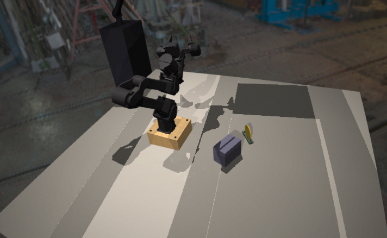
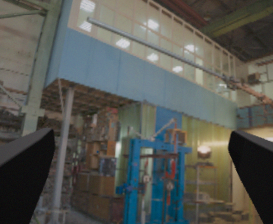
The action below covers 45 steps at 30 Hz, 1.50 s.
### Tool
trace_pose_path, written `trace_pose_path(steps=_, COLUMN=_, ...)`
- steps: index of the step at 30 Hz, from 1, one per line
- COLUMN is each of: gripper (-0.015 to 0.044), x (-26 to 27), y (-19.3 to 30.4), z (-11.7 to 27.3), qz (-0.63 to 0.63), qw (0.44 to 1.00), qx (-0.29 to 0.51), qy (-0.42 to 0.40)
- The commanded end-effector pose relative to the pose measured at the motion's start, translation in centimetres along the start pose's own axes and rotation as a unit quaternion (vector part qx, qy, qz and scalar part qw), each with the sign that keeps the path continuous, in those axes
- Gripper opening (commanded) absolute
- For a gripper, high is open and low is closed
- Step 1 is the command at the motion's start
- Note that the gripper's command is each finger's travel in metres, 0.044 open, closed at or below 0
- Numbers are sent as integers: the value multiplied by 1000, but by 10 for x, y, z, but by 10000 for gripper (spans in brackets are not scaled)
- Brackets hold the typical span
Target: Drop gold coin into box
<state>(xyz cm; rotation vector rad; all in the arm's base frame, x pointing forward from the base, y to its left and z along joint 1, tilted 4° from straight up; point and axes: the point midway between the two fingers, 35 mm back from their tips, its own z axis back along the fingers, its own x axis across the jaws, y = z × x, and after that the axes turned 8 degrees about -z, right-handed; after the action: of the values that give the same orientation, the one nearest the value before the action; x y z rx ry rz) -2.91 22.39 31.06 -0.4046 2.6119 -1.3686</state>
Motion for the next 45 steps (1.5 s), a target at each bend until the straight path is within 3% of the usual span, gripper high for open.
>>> trace_pose_path(steps=1, gripper=374, x=-2, y=1, z=-1, qz=-3, qw=1000, qx=4, qy=4)
trace_pose_path(steps=9, gripper=164, x=-113, y=50, z=-26, qz=-142, qw=954, qx=156, qy=212)
trace_pose_path(steps=20, gripper=161, x=-248, y=83, z=33, qz=-287, qw=776, qx=233, qy=510)
trace_pose_path(steps=33, gripper=161, x=-319, y=78, z=162, qz=-418, qw=440, qx=183, qy=773)
trace_pose_path(steps=45, gripper=161, x=-306, y=37, z=273, qz=-445, qw=82, qx=68, qy=889)
